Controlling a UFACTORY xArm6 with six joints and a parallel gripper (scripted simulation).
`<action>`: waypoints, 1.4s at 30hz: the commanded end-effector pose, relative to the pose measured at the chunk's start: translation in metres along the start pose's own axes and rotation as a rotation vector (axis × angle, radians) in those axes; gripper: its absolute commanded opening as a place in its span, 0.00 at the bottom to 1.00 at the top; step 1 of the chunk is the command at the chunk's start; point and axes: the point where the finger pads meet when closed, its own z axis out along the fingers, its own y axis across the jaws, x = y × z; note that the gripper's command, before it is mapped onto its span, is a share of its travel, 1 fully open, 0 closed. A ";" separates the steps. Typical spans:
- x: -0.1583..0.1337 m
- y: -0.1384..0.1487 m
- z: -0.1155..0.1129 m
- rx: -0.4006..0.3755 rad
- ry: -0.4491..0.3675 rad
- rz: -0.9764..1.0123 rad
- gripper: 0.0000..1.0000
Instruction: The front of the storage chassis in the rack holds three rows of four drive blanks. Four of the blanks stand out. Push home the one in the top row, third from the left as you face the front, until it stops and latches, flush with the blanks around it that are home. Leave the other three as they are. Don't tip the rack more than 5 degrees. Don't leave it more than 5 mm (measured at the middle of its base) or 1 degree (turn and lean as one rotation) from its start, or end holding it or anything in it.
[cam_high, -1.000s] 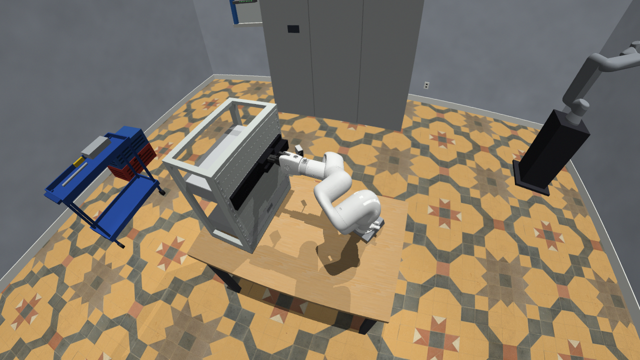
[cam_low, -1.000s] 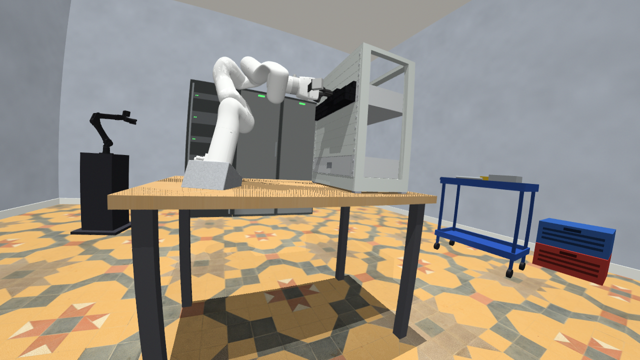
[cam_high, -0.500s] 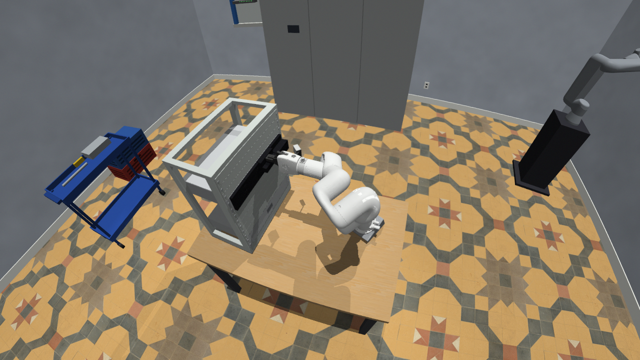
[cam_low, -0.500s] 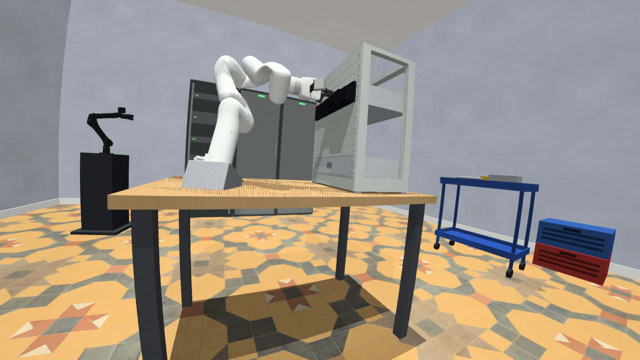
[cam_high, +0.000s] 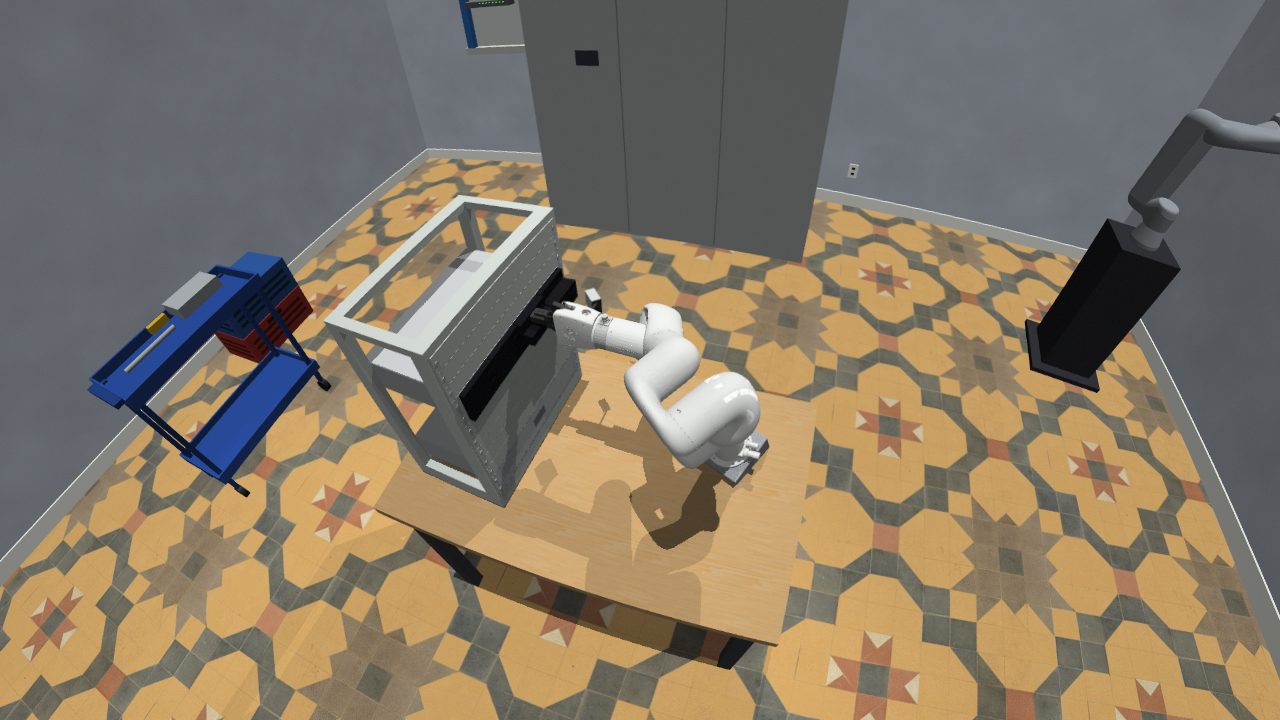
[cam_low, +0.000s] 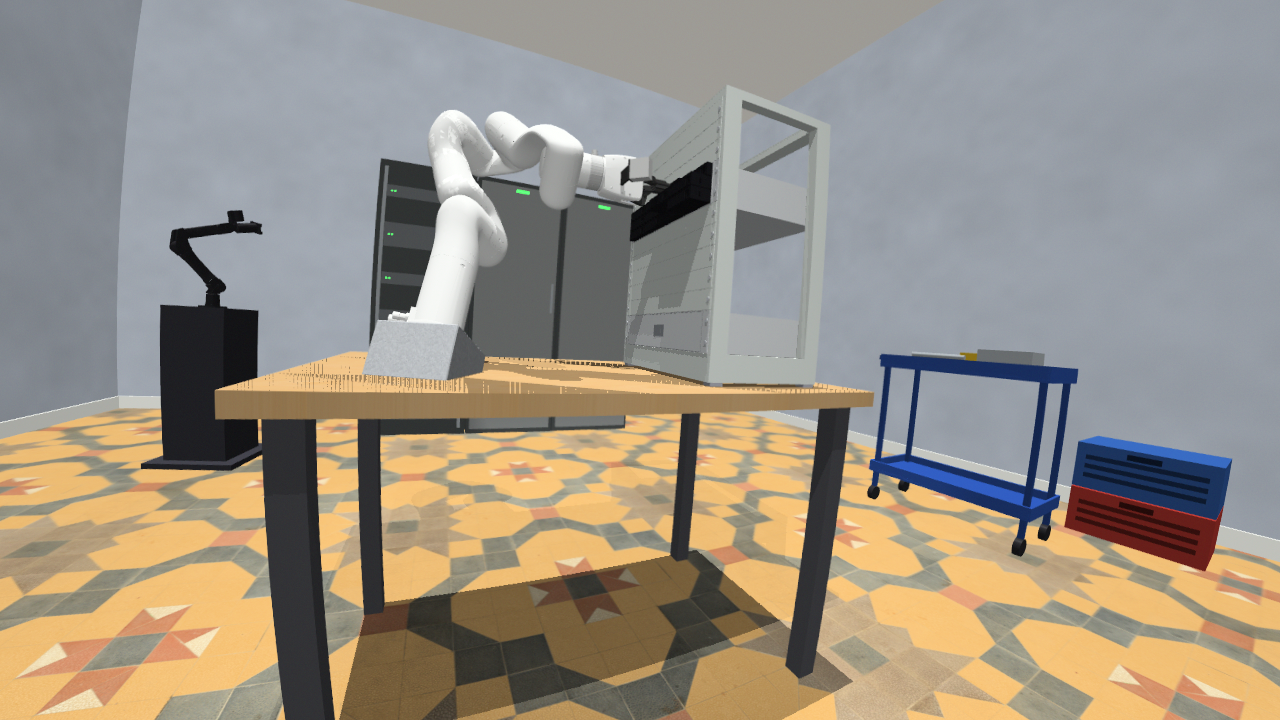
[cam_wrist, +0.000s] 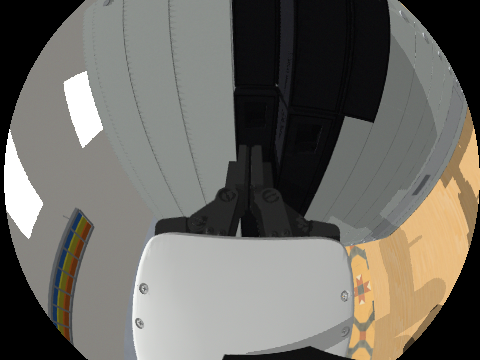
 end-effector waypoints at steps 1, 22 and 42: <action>0.000 -0.001 0.001 0.003 -0.001 -0.001 0.00; 0.000 -0.002 0.004 0.003 -0.001 -0.001 0.00; 0.000 -0.002 0.007 0.003 -0.001 -0.001 0.00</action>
